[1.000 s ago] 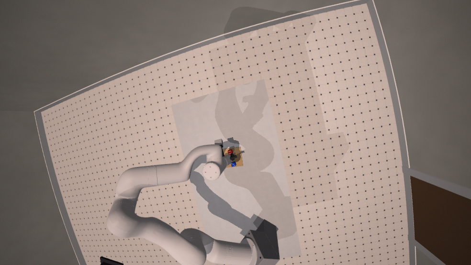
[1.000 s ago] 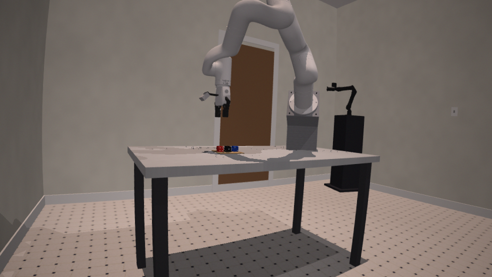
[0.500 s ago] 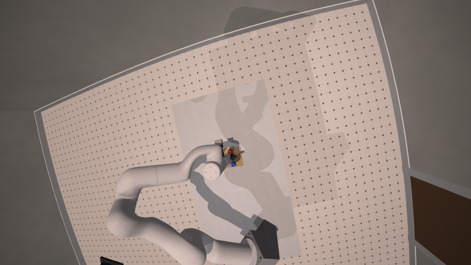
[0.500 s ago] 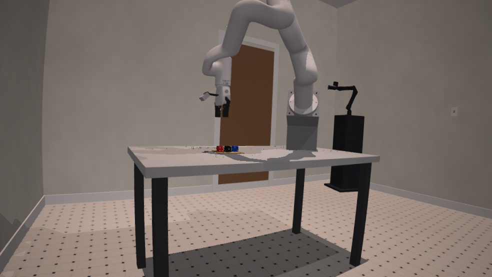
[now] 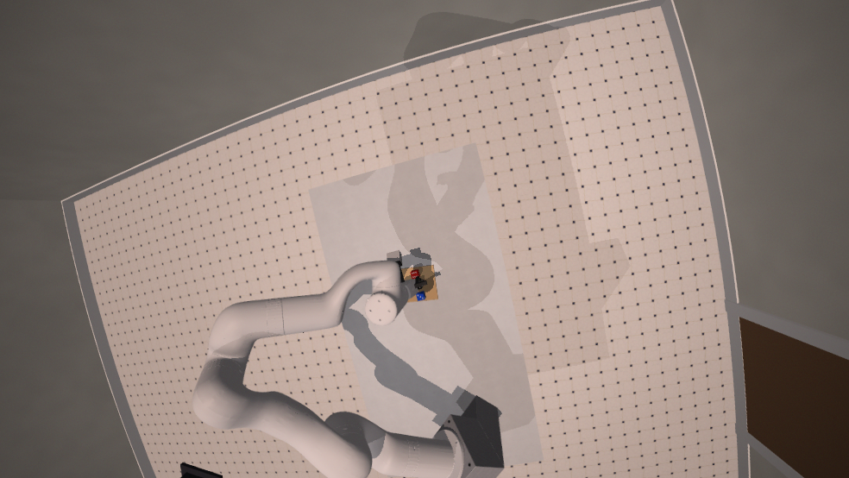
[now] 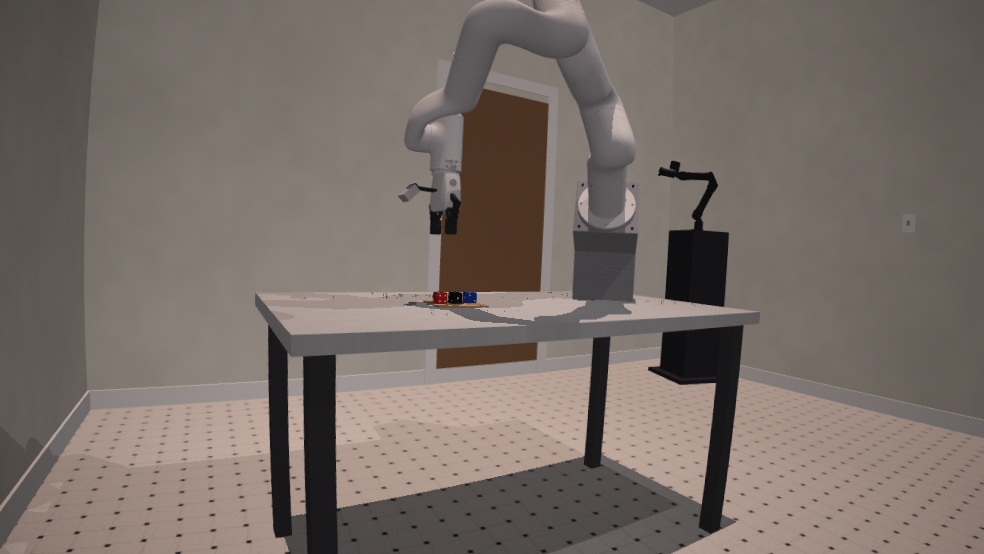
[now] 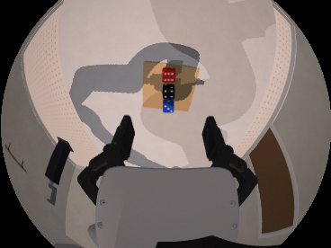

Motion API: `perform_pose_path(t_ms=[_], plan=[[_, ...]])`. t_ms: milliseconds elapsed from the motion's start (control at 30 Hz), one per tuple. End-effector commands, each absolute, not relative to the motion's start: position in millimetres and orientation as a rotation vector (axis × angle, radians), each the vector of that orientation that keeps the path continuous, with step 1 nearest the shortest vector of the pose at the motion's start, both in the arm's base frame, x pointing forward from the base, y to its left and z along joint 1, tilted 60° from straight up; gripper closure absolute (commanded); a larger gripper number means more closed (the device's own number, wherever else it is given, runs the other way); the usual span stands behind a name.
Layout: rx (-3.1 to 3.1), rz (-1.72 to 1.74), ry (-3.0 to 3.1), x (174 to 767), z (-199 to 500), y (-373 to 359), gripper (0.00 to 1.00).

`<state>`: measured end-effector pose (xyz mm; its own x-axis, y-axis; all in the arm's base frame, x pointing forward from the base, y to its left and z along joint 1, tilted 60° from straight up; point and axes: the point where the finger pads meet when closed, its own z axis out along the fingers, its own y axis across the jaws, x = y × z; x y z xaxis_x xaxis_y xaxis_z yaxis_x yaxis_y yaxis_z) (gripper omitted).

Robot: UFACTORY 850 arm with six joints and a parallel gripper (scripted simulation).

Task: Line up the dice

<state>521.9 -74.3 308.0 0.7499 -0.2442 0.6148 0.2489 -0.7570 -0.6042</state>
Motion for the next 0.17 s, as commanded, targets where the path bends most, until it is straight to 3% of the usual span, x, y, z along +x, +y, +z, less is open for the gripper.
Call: perform_pose_path(t_ms=[0,133], plan=[[-2.25,-0.918,-0.003,522.0,308.4,-74.7,0.0],[-2.25,-0.918,-0.003,522.0,308.4,-74.7,0.0]])
